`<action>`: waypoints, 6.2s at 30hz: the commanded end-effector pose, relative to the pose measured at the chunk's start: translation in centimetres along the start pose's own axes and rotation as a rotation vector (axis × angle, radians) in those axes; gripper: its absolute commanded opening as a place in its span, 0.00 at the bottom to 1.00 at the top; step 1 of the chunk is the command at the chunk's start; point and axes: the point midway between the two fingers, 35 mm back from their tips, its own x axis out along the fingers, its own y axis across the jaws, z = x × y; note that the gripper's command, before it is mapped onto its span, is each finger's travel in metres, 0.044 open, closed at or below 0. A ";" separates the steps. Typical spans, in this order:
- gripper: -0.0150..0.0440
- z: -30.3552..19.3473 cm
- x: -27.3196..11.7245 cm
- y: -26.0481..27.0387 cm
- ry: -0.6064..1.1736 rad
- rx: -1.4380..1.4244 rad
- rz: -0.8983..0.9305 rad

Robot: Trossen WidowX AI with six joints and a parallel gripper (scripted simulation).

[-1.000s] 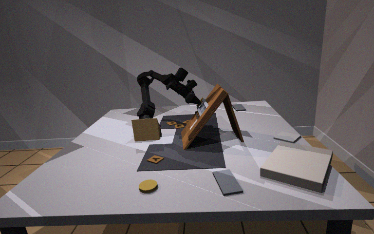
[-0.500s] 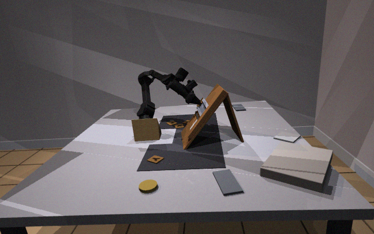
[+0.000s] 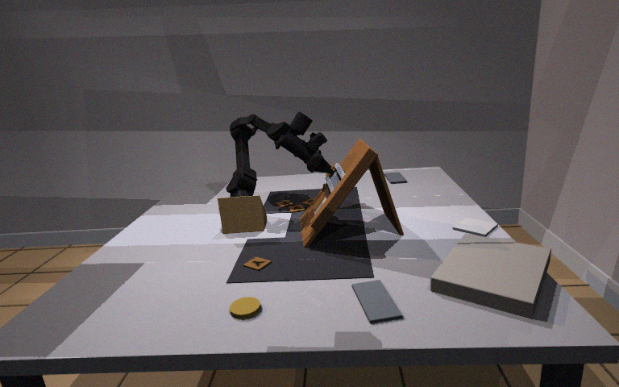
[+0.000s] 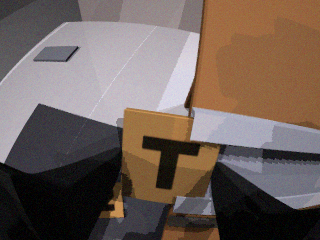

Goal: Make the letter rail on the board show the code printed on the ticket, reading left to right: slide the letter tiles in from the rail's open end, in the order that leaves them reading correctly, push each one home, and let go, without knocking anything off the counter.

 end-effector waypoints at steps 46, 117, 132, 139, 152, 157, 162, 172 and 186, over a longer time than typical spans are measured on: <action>0.25 0.0 0.0 -2.4 0.001 -0.007 0.006; 0.25 0.1 0.1 -6.0 0.000 -0.009 0.005; 0.25 0.1 0.1 -6.8 0.000 -0.009 0.005; 0.25 0.1 0.1 -7.2 0.000 -0.010 0.005; 0.25 0.0 0.1 -7.9 0.000 -0.010 0.005; 0.25 0.0 0.1 -8.2 0.000 -0.010 0.005; 0.25 0.0 0.1 -8.4 0.000 -0.010 0.004; 0.25 0.0 0.1 -9.0 0.000 -0.010 0.004; 0.25 0.0 0.1 -9.7 0.000 -0.011 0.004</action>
